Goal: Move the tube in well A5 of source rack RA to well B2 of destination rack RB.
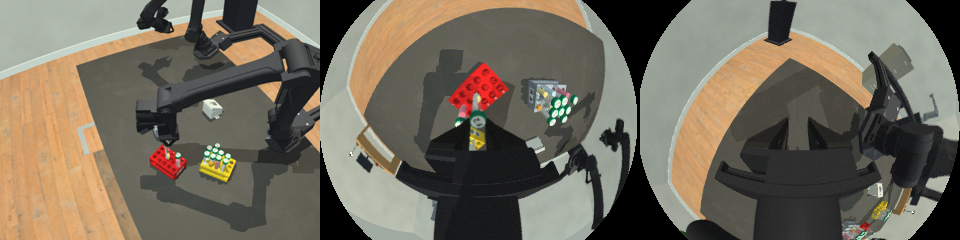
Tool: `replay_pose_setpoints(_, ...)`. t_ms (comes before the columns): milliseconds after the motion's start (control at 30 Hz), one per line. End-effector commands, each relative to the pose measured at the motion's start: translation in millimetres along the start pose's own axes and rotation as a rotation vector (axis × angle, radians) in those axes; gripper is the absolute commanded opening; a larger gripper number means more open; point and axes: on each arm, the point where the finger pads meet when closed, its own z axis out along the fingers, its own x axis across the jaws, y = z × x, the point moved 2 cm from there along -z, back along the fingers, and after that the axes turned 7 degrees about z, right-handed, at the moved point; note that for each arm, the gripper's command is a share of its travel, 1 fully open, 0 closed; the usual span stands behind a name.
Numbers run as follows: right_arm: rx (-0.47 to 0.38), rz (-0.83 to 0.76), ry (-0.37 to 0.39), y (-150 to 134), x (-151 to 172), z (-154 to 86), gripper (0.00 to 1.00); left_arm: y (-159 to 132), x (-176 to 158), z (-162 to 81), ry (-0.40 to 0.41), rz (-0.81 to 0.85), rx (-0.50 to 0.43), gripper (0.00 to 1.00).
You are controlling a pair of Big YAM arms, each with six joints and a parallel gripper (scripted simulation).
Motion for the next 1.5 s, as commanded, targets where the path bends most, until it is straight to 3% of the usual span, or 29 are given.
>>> replay_pose_setpoints(0,0.005,0.01,0.015,1,7,-5,0.3,26,1,-35,-0.005,-0.016,-0.076,0.0)
replay_pose_setpoints(133,0.005,0.01,0.015,1,7,-5,0.3,26,2,-37,-0.005,-0.016,-0.076,0.0)
replay_pose_setpoints(167,0.005,0.01,0.015,1,7,-5,0.3,25,-3,-23,-0.003,-0.001,-0.041,0.0)
replay_pose_setpoints(300,0.005,0.01,0.015,1,7,-5,0.3,25,2,-42,-0.005,-0.016,-0.077,0.0)
replay_pose_setpoints(500,0.005,0.01,0.015,1,7,-5,0.3,24,-2,-39,-0.004,-0.01,-0.055,0.0)
replay_pose_setpoints(633,0.005,0.01,0.015,1,7,-5,0.3,24,1,-52,-0.006,-0.016,-0.076,0.0)
replay_pose_setpoints(767,0.005,0.01,0.015,1,7,-5,0.3,24,-1,-44,-0.004,-0.006,-0.053,0.0)
replay_pose_setpoints(1100,0.005,0.01,0.015,1,7,-5,0.3,22,-1,-64,-0.006,-0.019,-0.077,0.0)
replay_pose_setpoints(1167,0.005,0.01,0.015,1,7,-5,0.3,0,-8,-45,-0.003,-0.006,-0.038,0.0)
replay_pose_setpoints(1467,0.005,0.01,0.015,1,7,-5,0.3,-7,-17,-41,-0.005,-0.01,-0.05,0.0)
